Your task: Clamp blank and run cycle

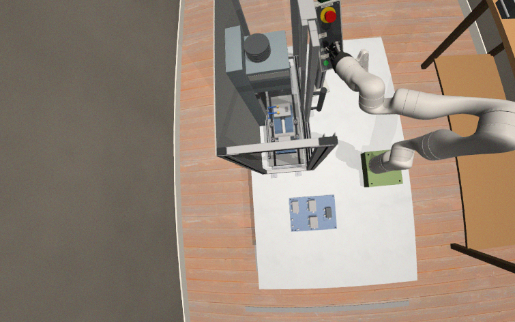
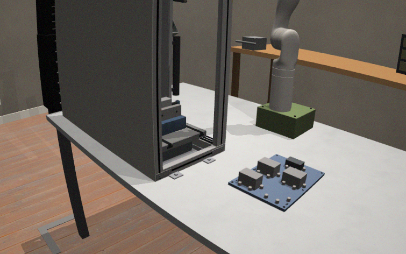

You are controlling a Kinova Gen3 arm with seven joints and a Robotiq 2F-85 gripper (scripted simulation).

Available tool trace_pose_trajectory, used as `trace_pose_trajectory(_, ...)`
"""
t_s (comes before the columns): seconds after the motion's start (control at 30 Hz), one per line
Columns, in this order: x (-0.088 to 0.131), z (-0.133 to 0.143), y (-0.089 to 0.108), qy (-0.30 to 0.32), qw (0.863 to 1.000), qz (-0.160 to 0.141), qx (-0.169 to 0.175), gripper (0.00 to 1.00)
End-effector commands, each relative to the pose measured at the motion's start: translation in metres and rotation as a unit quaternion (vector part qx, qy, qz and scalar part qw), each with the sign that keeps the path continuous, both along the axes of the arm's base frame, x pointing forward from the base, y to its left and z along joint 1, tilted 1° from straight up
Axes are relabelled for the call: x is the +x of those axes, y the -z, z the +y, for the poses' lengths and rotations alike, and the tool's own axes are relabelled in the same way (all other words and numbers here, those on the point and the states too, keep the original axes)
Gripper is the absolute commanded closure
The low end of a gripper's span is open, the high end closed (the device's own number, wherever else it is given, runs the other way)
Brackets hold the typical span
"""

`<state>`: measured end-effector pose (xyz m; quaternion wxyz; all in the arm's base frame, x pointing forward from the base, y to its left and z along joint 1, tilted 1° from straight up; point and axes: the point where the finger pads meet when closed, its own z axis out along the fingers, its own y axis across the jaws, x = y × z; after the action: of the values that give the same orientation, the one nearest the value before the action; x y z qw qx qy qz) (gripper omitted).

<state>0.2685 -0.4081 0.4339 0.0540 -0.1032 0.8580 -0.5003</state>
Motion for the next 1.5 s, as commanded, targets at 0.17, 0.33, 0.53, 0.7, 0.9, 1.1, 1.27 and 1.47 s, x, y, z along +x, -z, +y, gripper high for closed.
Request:
trace_pose_trajectory(0.17,-0.0008,-0.0030,0.0007,0.003,1.000,-0.002,-0.001,0.90)
trace_pose_trajectory(0.33,-0.0002,-0.0026,0.0009,0.001,1.000,-0.001,-0.001,0.90)
trace_pose_trajectory(0.53,-0.0004,-0.0049,0.0018,0.003,1.000,-0.002,-0.001,0.90)
trace_pose_trajectory(0.7,-0.0004,-0.0049,0.0018,0.003,1.000,-0.002,-0.001,0.90)
trace_pose_trajectory(0.9,0.0002,-0.0045,0.0021,0.002,1.000,-0.001,0.000,0.90)
trace_pose_trajectory(1.1,0.0001,-0.0069,0.0030,0.003,1.000,-0.002,-0.001,0.90)
trace_pose_trajectory(1.27,0.0001,-0.0069,0.0030,0.003,1.000,-0.002,-0.001,0.90)
trace_pose_trajectory(1.47,0.0006,-0.0065,0.0034,0.002,1.000,0.000,0.000,0.90)
